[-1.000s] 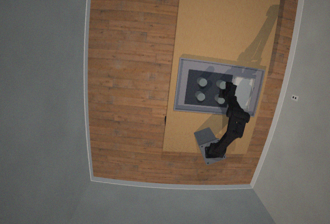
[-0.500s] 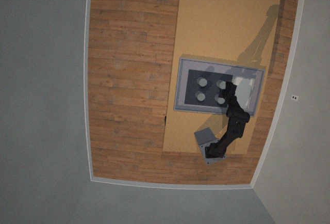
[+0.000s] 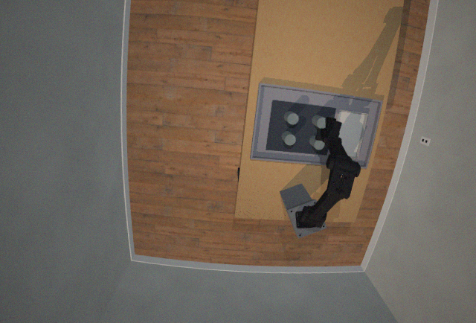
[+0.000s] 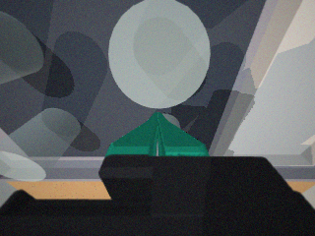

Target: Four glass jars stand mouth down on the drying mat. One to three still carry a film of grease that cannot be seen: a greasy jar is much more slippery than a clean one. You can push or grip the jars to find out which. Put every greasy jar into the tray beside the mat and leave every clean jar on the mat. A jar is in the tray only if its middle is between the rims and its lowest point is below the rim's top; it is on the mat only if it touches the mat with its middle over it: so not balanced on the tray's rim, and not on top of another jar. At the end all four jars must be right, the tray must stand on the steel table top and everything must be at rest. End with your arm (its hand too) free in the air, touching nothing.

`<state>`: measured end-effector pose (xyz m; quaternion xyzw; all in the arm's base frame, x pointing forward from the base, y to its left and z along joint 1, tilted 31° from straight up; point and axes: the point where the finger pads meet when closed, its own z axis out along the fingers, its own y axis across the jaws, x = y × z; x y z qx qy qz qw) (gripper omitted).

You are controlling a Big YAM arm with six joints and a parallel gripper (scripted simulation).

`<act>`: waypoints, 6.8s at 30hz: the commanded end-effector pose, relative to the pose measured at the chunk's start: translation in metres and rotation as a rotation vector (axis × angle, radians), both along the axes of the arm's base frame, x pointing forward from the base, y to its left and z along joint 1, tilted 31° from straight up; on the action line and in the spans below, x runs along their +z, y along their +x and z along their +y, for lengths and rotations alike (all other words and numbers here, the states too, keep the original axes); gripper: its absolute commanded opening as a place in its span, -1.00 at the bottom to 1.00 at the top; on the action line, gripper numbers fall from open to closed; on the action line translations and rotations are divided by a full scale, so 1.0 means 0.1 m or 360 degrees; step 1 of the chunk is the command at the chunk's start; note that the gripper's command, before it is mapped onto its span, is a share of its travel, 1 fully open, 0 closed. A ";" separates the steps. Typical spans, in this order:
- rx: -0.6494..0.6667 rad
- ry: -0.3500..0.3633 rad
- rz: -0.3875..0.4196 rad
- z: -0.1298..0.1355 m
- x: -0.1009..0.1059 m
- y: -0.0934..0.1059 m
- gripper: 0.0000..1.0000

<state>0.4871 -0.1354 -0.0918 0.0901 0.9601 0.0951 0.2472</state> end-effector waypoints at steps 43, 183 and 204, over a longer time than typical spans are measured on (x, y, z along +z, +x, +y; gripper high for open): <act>0.0004 0.0004 0.0003 0.03 0.04 0.12 -1.00; 0.0004 0.0004 0.0003 0.01 0.09 0.21 -1.00; 0.0004 0.0004 0.0003 0.08 -0.06 -0.06 -1.00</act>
